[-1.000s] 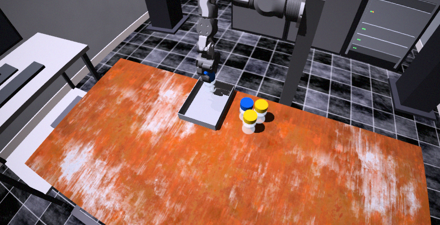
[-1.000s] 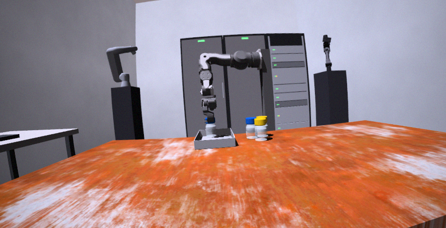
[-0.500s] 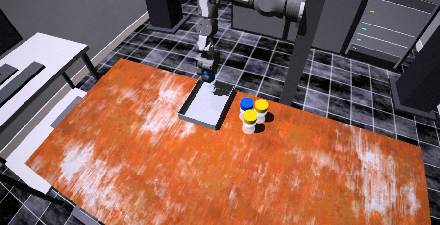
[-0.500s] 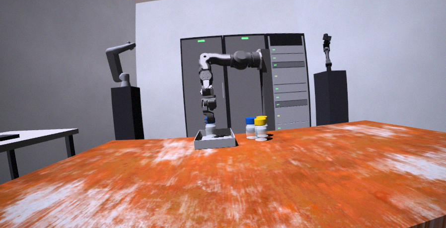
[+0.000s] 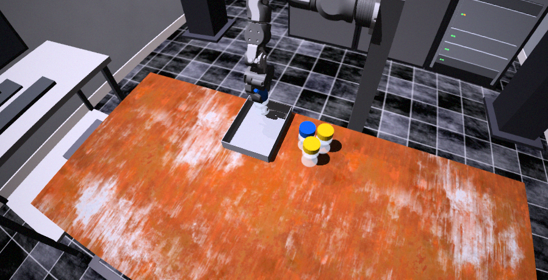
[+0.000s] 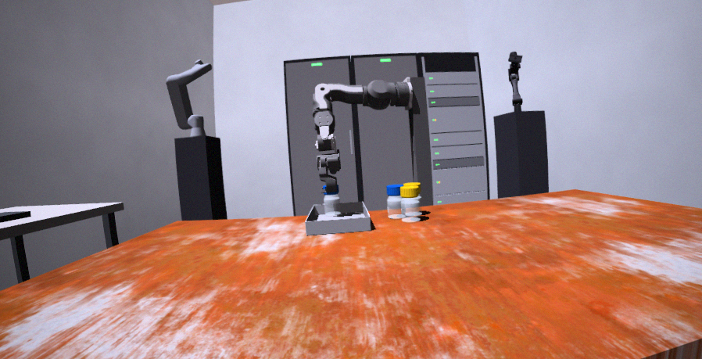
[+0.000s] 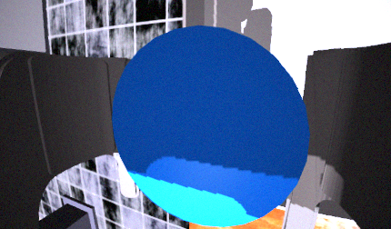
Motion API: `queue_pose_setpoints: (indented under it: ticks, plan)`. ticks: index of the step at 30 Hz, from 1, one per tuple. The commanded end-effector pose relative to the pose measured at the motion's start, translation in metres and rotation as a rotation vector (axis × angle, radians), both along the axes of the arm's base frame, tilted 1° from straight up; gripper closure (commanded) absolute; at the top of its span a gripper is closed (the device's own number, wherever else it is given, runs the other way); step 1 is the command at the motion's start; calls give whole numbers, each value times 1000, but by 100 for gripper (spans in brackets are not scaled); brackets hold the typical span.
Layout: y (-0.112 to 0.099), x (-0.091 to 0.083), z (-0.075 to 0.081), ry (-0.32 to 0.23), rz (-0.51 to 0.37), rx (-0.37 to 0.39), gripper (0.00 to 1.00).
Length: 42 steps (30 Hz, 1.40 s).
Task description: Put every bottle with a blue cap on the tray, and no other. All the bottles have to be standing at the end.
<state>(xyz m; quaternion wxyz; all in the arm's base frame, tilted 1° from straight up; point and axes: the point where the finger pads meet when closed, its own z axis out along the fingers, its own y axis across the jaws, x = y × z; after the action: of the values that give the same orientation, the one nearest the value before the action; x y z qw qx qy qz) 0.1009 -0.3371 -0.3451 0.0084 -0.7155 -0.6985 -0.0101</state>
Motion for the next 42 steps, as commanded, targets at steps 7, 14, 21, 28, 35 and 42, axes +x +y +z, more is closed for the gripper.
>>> queue_pose_setpoints:
  ticks: [7, 14, 21, 28, 35, 42]
  plan:
    - [0, 0, 0, -2, 0, -1, 100]
    - [0, 0, 0, -2, 0, -1, 100]
    - [0, 0, -1, -3, -1, -1, 100]
    - [0, 0, -2, -3, -1, -1, 100]
    - [-1, 0, -2, -2, -1, -2, 100]
    - [0, 0, -3, -4, 0, 1, 100]
